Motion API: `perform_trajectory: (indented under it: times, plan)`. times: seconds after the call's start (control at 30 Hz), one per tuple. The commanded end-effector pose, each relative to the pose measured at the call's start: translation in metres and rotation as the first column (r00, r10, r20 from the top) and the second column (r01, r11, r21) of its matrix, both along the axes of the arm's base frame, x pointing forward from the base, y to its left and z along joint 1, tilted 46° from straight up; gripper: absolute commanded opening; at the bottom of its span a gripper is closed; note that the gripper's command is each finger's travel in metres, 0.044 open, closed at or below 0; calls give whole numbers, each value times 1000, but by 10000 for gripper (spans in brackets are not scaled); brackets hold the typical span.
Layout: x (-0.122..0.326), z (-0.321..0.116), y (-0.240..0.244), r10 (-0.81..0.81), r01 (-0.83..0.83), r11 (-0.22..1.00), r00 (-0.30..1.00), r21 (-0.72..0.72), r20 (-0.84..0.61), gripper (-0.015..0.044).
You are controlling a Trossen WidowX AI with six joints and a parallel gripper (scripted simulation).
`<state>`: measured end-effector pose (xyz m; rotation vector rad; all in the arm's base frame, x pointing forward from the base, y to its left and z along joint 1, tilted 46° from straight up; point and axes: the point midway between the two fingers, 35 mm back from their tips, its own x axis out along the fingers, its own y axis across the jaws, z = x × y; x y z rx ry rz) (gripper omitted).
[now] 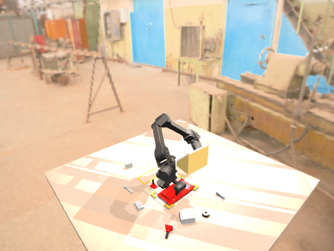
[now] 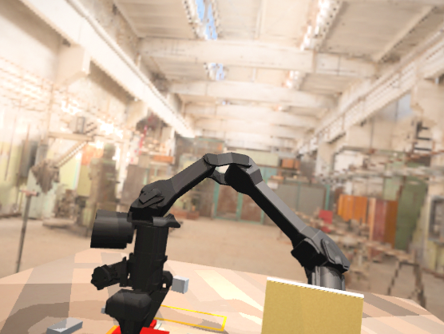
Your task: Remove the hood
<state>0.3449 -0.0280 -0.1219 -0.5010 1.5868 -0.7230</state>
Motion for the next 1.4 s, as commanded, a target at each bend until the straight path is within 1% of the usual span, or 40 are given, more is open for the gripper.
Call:
perform_trajectory:
  times: [0.0, 0.53, 0.63, 0.97, 1.33, 1.37]
  plan:
    - [-2, -2, -2, 5, -5, 1000, 1000, -4, -8, 440]
    - [-3, -7, -8, 5, -5, 1000, 1000, -4, -8, 440]
    - [-1, -6, -6, 0, 0, 1000, 1000, -1, 0, 361]
    - [-1, -6, -6, 0, 0, 1000, 1000, -1, 0, 295]
    - [0, -2, -2, 0, 0, 1000, 1000, 0, 0, 6]
    - [0, -2, -2, 0, 0, 1000, 1000, 0, 0, 0]
